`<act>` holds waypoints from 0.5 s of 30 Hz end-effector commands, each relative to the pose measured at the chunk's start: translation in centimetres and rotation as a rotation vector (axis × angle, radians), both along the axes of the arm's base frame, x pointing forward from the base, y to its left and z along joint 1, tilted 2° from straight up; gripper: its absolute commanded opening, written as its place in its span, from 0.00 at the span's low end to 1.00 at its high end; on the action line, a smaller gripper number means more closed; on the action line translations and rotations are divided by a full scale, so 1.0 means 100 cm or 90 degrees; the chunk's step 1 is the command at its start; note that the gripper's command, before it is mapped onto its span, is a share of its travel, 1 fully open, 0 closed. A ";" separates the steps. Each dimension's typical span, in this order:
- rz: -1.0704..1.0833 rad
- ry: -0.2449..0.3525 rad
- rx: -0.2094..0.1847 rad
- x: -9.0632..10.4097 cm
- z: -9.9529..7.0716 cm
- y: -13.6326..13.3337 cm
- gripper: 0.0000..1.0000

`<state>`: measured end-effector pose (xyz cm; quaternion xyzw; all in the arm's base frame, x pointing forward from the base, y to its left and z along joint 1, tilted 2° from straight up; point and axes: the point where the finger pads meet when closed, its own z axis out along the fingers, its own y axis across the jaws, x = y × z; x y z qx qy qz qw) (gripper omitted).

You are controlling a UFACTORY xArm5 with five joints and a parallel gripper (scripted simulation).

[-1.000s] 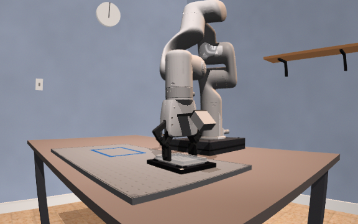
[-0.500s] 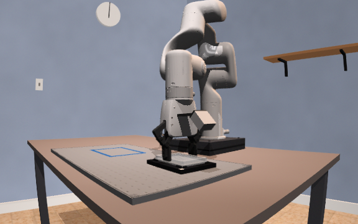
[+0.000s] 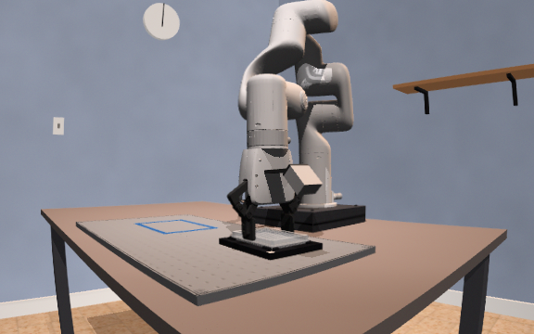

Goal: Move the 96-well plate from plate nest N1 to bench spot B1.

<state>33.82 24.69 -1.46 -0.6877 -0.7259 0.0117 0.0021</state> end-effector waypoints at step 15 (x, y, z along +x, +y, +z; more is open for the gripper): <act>0.000 -0.002 0.001 0.001 0.005 0.001 0.00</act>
